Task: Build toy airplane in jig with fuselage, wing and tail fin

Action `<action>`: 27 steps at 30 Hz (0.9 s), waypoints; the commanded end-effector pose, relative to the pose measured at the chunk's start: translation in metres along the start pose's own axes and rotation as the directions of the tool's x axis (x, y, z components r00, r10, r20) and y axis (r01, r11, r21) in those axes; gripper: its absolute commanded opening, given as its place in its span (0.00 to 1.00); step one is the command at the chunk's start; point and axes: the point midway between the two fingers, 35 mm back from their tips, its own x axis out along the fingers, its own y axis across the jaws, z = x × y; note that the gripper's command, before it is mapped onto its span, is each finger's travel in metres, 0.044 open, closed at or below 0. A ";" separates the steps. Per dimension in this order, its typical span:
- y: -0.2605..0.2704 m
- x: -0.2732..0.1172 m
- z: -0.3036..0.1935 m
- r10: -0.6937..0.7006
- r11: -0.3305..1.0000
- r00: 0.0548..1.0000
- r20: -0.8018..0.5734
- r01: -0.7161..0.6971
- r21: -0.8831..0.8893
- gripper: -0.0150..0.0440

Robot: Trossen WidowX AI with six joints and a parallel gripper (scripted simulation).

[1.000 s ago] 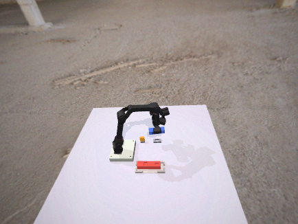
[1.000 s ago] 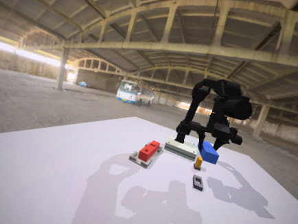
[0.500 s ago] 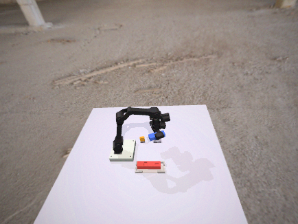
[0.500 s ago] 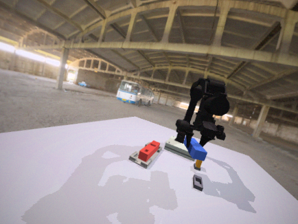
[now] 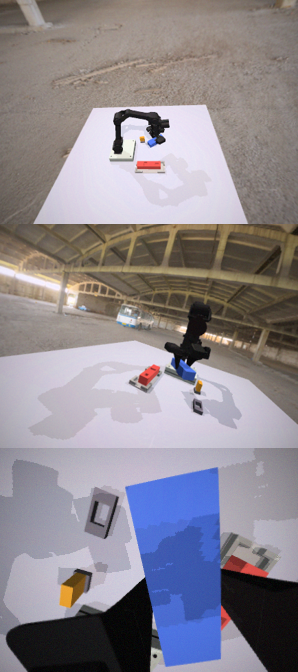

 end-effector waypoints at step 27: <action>-0.054 0.014 -0.081 -0.009 0.863 1.000 0.005 0.010 -0.506 0.25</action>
